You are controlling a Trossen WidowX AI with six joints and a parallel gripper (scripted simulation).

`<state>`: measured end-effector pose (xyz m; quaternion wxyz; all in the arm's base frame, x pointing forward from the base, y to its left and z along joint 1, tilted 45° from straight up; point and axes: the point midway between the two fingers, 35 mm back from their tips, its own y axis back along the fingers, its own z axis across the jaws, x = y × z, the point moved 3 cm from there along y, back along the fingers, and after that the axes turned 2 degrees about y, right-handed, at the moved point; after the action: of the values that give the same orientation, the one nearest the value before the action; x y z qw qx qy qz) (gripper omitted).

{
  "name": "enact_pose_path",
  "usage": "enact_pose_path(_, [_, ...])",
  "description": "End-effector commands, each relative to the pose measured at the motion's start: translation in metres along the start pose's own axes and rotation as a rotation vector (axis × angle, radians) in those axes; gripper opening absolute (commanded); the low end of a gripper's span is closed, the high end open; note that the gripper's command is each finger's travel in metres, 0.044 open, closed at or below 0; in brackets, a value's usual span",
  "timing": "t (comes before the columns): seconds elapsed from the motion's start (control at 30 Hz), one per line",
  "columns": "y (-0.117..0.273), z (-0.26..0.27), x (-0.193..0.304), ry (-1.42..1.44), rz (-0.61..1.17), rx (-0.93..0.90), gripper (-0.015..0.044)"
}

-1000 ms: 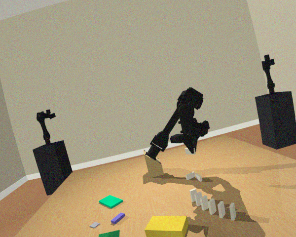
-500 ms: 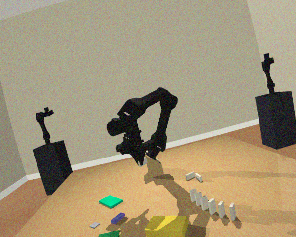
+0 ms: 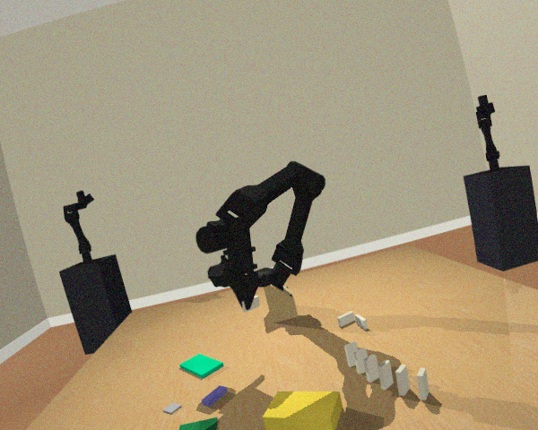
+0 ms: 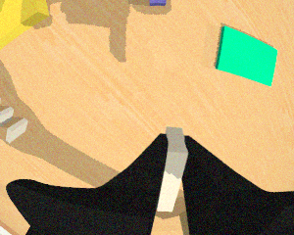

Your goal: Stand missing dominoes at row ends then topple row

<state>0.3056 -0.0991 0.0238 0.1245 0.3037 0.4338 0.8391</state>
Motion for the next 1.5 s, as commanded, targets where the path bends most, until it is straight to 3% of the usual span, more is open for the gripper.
enact_pose_path(0.0, [-0.008,-0.002,0.001,-0.001,-0.037,0.049,0.0028])
enact_pose_path(0.77, [-0.045,-0.002,0.001,0.027,-0.387,0.276,0.0028])
enact_pose_path(1.47, [-0.057,0.004,0.012,0.012,-0.781,0.314,0.0028])
